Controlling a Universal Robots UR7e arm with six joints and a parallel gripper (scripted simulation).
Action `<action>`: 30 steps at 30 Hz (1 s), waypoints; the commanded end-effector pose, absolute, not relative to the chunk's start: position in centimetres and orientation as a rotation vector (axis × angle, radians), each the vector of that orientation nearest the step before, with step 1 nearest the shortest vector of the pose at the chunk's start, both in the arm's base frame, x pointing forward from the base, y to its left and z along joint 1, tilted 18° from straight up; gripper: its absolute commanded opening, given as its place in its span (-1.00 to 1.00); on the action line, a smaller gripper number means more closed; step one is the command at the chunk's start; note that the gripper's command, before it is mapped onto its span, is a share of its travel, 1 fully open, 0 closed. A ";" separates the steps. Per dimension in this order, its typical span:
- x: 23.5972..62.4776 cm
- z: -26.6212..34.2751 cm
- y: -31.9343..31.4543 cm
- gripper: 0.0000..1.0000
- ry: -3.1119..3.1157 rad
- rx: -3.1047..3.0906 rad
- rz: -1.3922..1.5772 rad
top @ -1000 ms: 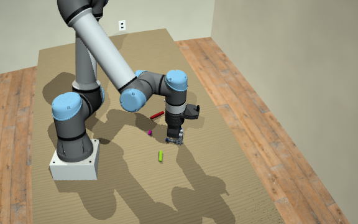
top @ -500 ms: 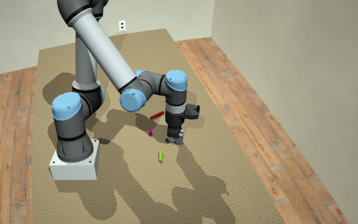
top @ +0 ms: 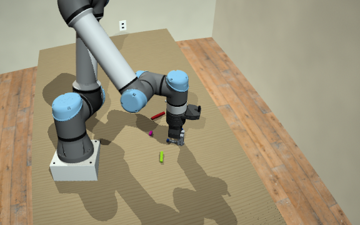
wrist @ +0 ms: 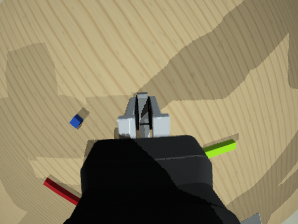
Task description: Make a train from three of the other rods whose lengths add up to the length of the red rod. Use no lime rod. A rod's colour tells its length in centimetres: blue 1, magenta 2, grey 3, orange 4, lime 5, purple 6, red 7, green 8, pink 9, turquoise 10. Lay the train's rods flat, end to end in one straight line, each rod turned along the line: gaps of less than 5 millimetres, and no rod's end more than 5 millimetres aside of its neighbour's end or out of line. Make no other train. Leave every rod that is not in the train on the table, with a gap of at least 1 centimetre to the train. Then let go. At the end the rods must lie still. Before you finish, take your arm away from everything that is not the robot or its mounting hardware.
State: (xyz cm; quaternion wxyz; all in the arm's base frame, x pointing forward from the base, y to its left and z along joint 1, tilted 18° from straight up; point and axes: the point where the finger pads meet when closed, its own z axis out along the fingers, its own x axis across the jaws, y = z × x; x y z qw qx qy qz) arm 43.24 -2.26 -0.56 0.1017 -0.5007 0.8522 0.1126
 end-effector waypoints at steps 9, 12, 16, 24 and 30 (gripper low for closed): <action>43.2 -0.6 -2.2 -0.28 2.517 -1.478 0.334; 43.2 -0.6 -2.2 -0.16 2.517 -1.478 0.334; 43.2 -0.6 -2.2 -0.04 2.517 -1.478 0.334; 43.2 -0.6 -2.2 0.07 2.517 -1.478 0.334; 43.2 -0.6 -2.2 0.07 2.516 -1.478 0.333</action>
